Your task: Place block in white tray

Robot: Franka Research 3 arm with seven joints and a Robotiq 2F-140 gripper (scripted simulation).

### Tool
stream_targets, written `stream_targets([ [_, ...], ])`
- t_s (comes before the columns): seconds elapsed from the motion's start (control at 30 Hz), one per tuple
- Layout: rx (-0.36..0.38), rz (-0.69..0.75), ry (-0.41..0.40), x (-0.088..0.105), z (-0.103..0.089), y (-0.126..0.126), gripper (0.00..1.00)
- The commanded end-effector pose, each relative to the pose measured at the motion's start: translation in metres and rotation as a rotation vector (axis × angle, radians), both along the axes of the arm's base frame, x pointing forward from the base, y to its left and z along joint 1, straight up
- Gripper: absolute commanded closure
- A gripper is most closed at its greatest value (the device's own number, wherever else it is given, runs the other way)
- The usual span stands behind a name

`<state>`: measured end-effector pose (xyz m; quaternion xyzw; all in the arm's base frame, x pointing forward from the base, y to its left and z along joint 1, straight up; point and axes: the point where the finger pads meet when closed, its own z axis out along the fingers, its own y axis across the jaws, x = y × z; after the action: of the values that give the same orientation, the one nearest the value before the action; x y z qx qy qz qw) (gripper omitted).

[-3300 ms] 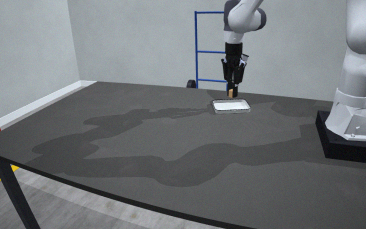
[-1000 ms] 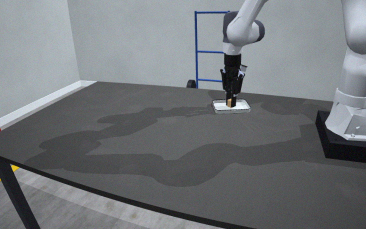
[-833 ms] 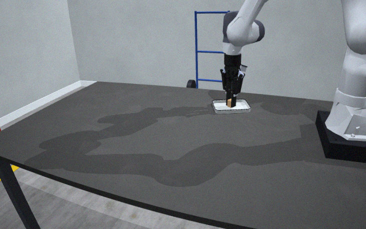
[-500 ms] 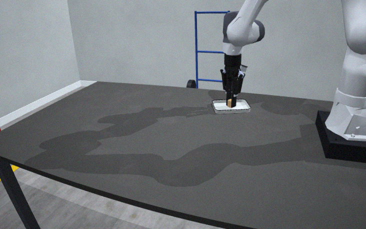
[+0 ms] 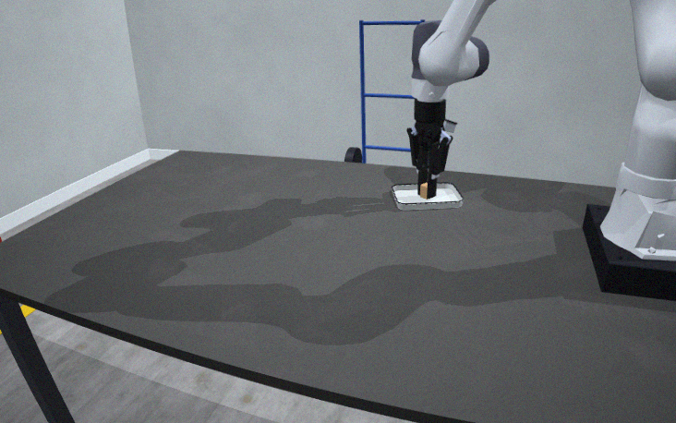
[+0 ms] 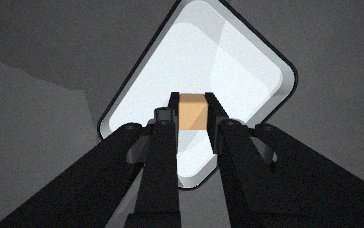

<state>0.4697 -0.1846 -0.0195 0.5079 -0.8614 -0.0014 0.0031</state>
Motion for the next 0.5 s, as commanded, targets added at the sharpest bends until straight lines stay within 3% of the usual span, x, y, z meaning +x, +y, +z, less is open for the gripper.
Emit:
stream_targets([
  [0.0,0.000,0.002,-0.001,0.0000,-0.0005,-0.0001,0.90],
  [0.47,0.000,0.002,-0.001,0.0000,-0.0022,-0.0001,0.90],
])
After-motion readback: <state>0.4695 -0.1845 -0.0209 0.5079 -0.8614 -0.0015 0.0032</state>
